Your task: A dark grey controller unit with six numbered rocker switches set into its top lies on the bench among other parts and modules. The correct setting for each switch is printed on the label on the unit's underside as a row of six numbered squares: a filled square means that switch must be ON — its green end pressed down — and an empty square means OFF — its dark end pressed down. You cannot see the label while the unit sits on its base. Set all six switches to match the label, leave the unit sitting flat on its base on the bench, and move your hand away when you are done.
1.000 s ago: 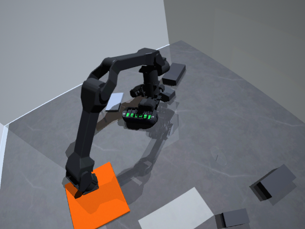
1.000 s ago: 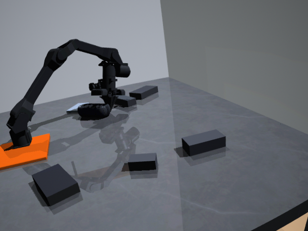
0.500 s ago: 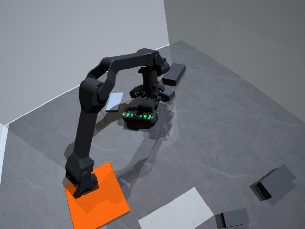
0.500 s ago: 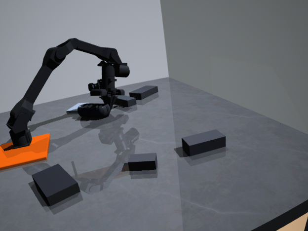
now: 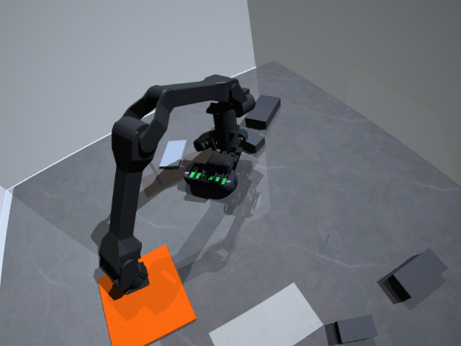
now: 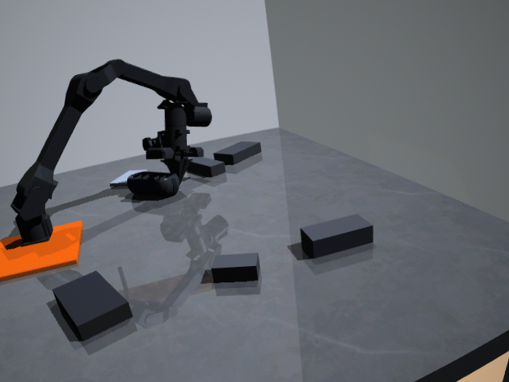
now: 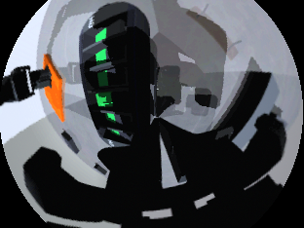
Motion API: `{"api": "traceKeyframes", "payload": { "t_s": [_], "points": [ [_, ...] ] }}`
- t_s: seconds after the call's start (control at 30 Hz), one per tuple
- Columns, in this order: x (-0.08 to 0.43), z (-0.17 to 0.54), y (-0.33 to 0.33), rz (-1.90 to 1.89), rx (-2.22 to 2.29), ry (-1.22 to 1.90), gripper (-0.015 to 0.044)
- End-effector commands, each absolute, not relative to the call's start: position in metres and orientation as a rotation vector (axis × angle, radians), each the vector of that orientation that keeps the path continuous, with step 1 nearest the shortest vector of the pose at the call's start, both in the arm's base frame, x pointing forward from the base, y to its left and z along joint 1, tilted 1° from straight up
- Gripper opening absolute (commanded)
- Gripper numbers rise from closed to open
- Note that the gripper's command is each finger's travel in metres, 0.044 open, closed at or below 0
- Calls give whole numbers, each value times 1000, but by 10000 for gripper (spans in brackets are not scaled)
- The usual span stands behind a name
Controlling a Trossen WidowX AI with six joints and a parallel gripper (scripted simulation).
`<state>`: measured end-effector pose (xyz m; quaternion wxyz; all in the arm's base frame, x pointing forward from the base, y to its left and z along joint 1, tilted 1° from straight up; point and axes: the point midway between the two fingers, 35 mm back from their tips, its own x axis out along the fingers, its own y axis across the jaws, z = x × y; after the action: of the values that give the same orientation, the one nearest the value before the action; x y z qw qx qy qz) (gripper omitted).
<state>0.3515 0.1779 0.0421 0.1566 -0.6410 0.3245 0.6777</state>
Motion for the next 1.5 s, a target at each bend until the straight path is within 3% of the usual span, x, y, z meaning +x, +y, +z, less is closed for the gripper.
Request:
{"api": "traceKeyframes", "payload": {
  "t_s": [0.0,1.47],
  "points": [
    [344,39,171,1964,-1827,949,0],
    [324,38,153,1965,-1827,951,0]
  ]
}}
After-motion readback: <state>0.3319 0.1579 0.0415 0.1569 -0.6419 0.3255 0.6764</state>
